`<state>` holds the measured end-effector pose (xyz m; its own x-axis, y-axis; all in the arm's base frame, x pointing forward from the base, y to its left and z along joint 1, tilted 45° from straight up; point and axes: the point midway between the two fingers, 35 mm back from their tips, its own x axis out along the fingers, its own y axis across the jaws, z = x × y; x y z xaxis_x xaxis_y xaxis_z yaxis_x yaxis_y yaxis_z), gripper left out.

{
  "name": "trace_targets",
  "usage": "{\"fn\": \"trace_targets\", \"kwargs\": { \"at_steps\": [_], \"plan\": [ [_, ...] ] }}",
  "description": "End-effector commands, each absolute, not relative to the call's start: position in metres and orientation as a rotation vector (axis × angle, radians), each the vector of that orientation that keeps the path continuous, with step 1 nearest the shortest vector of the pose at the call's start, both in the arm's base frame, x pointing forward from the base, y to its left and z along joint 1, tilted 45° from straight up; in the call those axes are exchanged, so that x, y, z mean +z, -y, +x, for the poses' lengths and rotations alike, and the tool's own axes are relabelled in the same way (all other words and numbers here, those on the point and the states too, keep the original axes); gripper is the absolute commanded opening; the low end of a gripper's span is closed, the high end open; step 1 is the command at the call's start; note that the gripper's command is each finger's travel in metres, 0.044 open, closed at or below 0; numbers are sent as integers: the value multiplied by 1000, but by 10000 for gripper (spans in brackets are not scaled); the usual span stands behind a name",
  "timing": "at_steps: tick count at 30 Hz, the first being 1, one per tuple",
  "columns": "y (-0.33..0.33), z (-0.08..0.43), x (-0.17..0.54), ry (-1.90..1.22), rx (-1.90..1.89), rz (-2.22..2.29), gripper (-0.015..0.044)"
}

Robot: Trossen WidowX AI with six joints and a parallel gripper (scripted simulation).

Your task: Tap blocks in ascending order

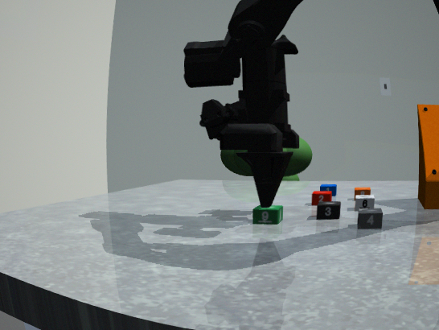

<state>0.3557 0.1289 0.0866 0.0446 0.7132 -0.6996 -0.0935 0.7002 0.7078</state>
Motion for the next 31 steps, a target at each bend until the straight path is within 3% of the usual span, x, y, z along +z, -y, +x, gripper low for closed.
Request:
{"fn": "trace_targets", "kwargs": {
  "at_steps": [1, 11, 25, 31],
  "plan": [
    [-131, 354, 83, -1411, 664, 564, 20],
    [-109, 353, 104, -1412, 663, 563, 20],
    [-103, 224, 205, -1418, 661, 566, 387],
    [-103, 224, 205, -1418, 661, 566, 400]
  ]
}}
